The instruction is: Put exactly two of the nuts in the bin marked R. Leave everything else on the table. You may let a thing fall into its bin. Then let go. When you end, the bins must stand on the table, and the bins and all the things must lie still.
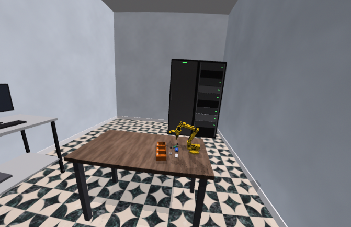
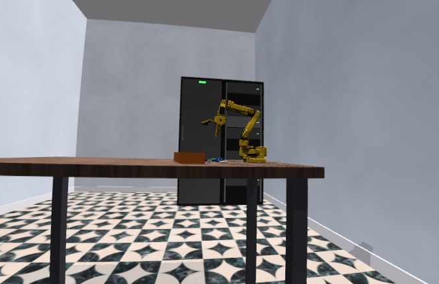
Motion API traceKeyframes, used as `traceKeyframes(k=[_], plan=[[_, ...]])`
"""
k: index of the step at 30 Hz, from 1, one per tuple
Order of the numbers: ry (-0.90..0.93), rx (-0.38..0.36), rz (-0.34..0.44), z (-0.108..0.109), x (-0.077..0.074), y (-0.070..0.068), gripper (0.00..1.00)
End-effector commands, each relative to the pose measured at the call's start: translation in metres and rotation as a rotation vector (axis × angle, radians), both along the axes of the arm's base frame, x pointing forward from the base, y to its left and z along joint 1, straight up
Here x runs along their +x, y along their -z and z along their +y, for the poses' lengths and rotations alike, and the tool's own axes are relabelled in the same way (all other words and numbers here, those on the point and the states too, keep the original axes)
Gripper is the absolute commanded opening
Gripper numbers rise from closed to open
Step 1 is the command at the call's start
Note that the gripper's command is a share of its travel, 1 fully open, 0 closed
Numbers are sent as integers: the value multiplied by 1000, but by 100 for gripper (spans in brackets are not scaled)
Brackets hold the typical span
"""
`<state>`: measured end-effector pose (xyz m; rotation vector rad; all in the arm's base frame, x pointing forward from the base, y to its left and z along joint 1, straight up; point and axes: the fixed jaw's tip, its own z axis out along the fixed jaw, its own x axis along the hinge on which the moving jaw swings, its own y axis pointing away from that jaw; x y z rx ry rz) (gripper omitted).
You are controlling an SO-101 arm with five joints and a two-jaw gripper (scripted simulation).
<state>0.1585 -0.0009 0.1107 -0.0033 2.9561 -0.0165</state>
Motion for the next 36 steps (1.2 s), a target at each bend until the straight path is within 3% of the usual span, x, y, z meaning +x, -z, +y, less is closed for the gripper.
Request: traceKeyframes(k=[1, 21, 36], plan=[[5, 2, -58, 2, 6, -10, 100], [0, 1, -61, 2, 8, -10, 100], [-84, -28, -239, 2, 64, -15, 100]])
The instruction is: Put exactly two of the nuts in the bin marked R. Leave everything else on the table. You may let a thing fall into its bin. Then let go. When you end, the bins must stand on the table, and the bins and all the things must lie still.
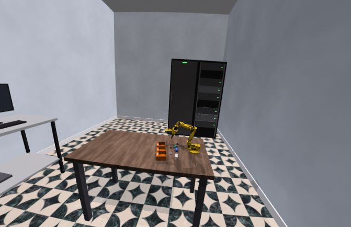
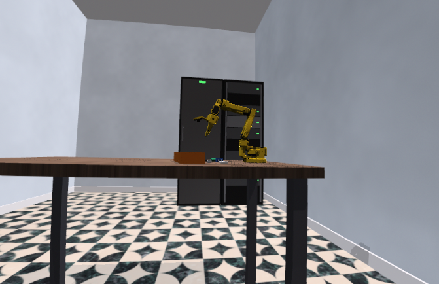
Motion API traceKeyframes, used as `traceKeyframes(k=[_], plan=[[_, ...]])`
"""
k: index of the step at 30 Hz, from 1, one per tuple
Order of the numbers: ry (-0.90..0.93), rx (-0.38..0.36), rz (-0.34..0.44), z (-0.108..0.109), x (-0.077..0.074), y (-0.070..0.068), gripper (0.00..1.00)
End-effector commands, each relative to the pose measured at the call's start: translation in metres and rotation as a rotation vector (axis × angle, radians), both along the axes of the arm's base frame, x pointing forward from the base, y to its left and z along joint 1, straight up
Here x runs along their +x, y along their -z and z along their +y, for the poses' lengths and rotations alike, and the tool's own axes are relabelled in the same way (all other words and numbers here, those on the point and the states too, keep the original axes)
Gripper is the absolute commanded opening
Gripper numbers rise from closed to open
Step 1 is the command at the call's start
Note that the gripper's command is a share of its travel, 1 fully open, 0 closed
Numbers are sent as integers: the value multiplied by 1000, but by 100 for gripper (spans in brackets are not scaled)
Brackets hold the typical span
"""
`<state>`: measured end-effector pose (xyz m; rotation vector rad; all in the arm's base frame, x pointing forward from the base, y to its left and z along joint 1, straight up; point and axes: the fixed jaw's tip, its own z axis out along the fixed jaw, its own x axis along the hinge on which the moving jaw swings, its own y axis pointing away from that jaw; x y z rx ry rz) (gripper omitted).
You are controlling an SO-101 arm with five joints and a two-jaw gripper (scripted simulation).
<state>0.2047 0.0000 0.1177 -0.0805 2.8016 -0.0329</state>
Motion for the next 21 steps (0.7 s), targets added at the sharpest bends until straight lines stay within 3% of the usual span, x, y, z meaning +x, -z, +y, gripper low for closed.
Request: traceKeyframes(k=[1, 8, 21], plan=[[-37, -14, -102, 1, 22, -9, 100], [-67, -28, -169, 2, 43, -10, 100], [-69, -29, -174, 2, 44, -10, 100]])
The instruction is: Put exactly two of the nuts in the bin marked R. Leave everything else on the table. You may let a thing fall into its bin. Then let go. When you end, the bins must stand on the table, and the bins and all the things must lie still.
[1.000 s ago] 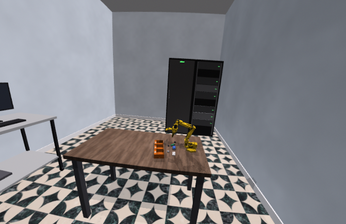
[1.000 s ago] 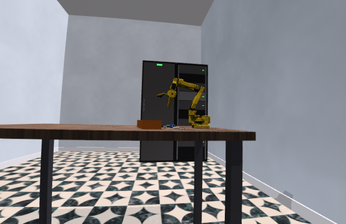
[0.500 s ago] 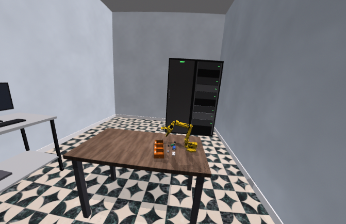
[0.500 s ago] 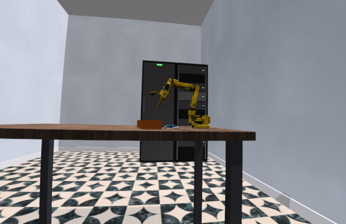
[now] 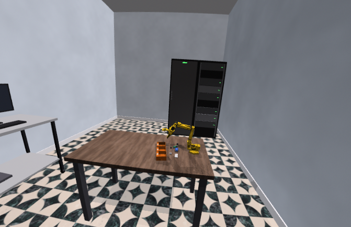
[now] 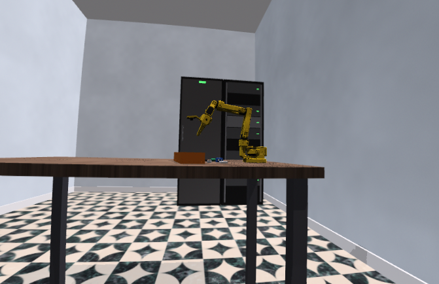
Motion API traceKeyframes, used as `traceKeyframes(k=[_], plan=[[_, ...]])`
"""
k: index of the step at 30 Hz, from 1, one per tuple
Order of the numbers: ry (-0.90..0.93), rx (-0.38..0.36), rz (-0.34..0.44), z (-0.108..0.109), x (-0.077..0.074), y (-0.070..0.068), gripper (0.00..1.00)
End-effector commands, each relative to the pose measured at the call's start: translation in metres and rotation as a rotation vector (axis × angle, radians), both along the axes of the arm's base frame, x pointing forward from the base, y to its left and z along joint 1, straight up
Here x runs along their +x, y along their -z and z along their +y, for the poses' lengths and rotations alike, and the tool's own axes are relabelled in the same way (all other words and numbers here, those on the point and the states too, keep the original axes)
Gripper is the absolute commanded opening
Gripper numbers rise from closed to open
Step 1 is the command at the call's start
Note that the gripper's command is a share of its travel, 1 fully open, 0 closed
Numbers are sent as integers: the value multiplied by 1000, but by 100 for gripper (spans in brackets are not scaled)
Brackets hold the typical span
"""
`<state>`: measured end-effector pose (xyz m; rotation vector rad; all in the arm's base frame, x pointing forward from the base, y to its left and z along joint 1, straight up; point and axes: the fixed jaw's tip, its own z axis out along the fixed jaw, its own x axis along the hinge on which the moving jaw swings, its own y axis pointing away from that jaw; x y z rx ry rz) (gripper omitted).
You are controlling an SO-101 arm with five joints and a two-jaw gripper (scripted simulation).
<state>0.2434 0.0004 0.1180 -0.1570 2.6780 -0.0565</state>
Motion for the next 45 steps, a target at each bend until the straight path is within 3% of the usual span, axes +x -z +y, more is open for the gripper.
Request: traceKeyframes(k=[1, 31, 45], plan=[[-14, -4, -54, 1, 5, -10, 100], [-32, -15, -84, 1, 10, -13, 100], [-94, -55, -234, 3, 53, -15, 100]])
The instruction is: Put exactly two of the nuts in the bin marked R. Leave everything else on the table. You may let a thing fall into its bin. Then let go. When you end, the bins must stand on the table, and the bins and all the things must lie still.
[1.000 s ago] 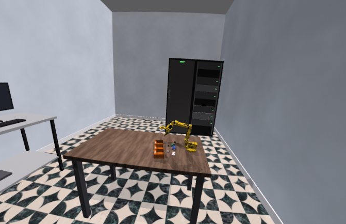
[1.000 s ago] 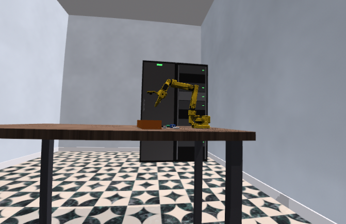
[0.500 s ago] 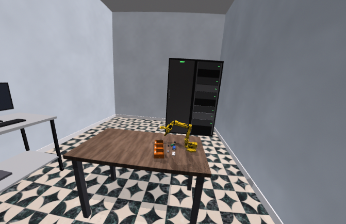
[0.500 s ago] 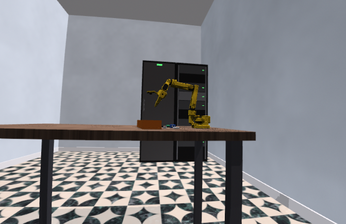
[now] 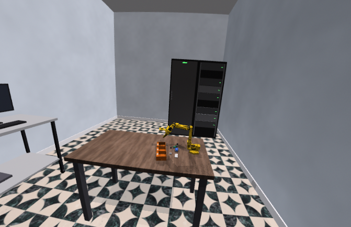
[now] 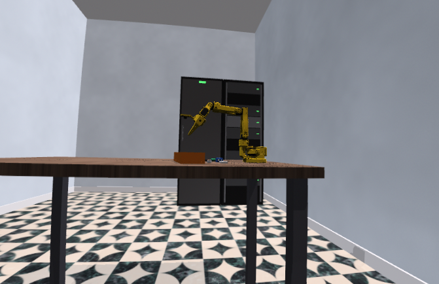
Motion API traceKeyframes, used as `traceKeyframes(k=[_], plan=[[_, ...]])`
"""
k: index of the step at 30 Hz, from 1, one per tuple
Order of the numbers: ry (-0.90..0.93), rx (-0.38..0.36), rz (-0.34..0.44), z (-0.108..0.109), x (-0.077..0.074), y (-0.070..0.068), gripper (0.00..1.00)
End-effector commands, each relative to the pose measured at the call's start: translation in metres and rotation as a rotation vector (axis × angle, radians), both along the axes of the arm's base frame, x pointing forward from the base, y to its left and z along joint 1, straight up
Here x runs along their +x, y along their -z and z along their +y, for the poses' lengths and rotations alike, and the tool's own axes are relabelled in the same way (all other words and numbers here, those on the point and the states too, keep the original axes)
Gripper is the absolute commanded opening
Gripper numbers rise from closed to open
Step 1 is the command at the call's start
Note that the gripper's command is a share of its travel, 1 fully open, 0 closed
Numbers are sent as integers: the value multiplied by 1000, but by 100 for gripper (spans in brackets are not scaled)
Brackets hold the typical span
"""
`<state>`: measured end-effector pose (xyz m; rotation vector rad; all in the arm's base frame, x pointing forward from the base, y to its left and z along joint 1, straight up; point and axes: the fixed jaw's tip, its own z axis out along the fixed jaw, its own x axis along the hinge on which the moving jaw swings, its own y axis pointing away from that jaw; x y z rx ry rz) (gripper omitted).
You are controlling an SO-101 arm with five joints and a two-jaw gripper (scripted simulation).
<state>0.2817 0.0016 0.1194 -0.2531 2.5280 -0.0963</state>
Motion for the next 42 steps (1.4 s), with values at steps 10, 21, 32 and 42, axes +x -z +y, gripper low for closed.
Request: traceKeyframes(k=[10, 21, 32, 42], plan=[[-67, -46, -208, 4, 45, -15, 100], [-69, -48, -213, 4, 46, -15, 100], [-69, -48, -213, 4, 46, -15, 100], [-69, -48, -226, 4, 47, -19, 100]])
